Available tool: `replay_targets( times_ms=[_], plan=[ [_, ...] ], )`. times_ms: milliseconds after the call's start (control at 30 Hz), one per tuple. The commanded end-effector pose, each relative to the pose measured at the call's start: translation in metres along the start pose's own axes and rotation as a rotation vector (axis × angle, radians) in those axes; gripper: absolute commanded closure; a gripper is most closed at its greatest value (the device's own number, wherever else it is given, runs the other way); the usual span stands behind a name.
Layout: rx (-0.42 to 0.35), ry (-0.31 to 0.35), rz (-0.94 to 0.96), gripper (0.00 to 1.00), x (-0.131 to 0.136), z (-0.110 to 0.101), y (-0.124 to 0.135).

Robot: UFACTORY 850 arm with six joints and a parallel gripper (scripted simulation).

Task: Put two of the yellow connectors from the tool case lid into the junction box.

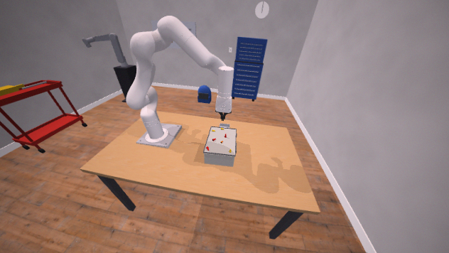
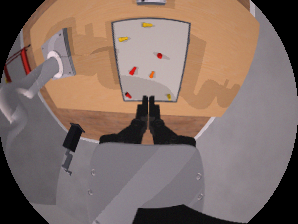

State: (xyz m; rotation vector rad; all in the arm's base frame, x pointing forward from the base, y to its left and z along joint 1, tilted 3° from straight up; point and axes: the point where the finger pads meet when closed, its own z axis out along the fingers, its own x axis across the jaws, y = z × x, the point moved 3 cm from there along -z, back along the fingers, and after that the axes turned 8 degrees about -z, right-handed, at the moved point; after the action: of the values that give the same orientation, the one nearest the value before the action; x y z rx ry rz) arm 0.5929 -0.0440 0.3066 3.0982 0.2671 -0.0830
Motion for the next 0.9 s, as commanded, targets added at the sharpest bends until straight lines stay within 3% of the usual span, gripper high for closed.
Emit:
replay_targets(
  times_ms=[0,667,700,867],
  plan=[
    [-0.001,0.002,0.000,1.00,0.001,-0.001,0.000],
    [-0.001,0.002,0.000,1.00,0.001,-0.001,0.000],
    [-0.001,0.002,-0.001,0.71,0.001,-0.001,0.000],
    [-0.001,0.002,-0.120,0.71,0.013,0.016,0.020]
  ],
)
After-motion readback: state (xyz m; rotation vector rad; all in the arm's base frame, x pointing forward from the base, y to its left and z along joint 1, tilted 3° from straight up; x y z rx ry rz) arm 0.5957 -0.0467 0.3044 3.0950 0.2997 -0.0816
